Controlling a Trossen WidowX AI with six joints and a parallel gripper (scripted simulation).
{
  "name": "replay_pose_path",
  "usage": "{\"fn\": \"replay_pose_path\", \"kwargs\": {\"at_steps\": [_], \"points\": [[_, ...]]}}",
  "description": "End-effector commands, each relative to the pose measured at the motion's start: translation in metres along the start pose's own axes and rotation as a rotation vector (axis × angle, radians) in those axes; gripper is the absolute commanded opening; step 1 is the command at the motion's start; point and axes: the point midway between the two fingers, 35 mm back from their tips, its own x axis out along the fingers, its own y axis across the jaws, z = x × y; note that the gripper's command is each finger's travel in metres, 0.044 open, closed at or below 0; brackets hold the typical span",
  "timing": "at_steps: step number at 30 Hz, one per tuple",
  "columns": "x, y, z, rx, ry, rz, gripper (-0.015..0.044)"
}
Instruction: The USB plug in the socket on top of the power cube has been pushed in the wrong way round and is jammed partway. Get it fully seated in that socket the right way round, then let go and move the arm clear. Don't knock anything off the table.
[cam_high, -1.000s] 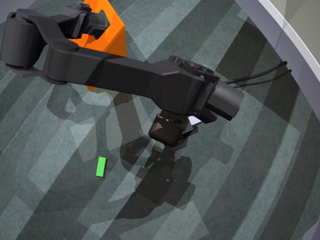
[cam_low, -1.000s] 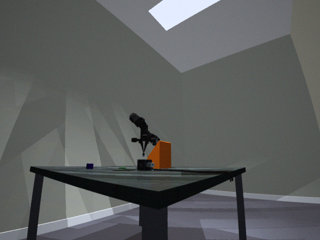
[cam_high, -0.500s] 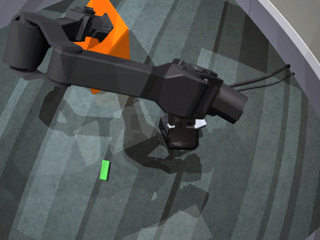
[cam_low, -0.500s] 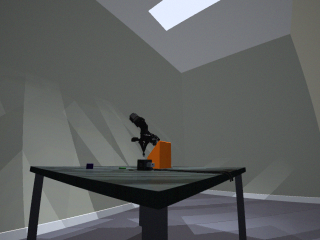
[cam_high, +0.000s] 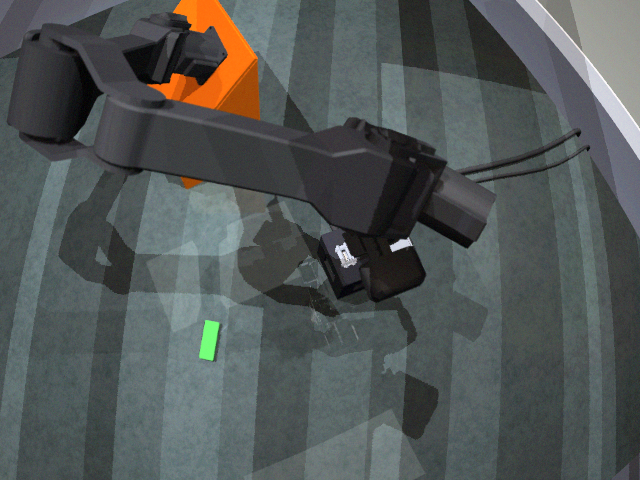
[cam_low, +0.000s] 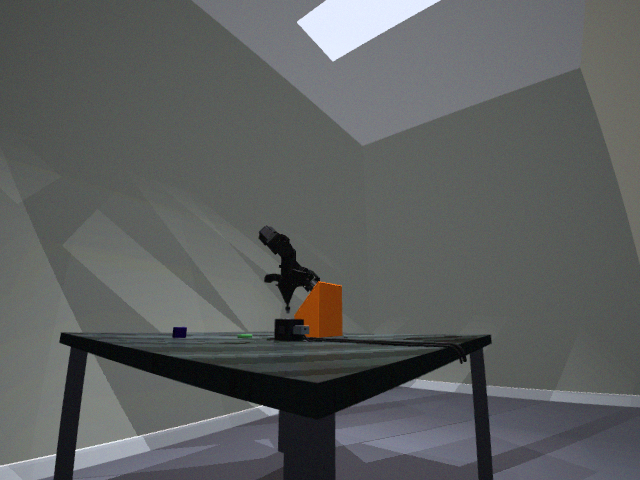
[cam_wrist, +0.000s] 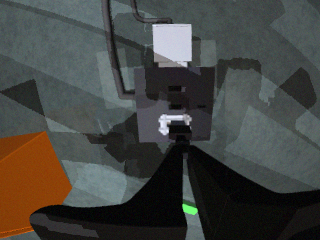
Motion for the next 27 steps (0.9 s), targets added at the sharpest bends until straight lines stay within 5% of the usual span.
{"fn": "replay_pose_path", "kwargs": {"at_steps": [1, 27], "points": [[0.0002, 0.0002, 0.0001, -0.073, 0.0, 0.0, 0.0], [0.0014, -0.0002, -0.0006, -0.066, 0.005, -0.001, 0.0]]}}
